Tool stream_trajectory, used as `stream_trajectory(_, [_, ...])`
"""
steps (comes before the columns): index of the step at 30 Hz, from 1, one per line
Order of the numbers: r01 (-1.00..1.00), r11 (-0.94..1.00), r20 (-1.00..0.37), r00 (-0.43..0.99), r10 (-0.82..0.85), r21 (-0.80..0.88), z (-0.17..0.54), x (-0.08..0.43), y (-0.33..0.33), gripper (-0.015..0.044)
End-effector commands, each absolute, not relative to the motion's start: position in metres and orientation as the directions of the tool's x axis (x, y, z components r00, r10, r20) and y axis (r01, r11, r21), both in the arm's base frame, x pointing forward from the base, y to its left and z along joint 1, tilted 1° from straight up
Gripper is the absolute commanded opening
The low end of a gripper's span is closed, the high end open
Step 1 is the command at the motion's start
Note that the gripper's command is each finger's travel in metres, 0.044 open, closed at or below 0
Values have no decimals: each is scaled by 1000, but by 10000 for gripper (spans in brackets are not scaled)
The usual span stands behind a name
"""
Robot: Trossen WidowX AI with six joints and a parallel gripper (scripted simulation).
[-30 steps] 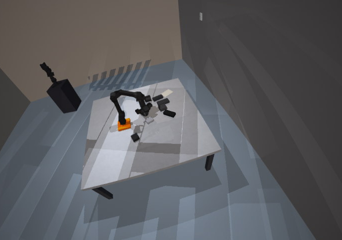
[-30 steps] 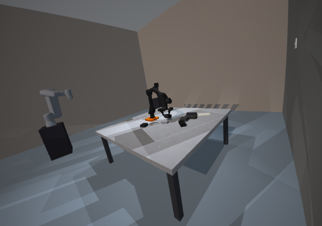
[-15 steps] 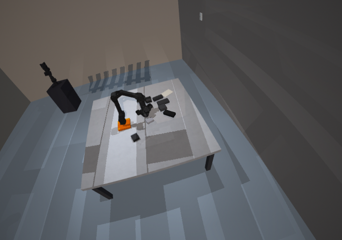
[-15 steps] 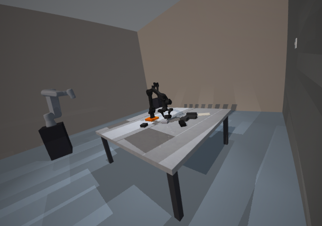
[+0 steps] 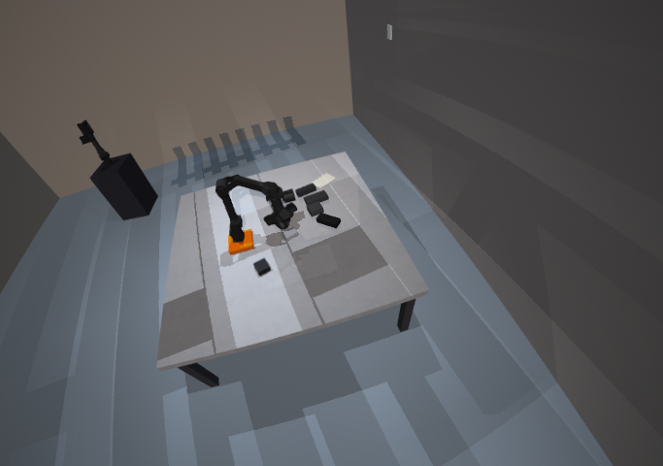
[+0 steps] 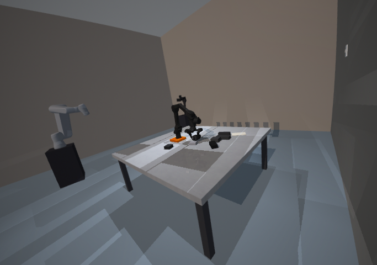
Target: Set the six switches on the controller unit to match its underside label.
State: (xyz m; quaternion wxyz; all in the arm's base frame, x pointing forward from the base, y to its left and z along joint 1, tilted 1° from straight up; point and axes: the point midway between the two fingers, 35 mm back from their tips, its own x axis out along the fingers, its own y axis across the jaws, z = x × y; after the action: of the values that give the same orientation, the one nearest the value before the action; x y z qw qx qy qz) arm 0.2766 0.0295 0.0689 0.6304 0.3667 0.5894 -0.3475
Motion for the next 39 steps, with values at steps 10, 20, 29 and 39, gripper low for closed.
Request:
stream_trajectory(10, [866, 498, -999, 53, 2, 47, 58, 275, 29, 338])
stream_trajectory(20, [866, 498, -999, 53, 2, 47, 52, 276, 28, 338])
stream_trajectory(29, [869, 493, -998, 59, -4, 50, 53, 278, 27, 338])
stream_trajectory(39, [869, 491, -998, 60, -5, 50, 52, 278, 27, 440])
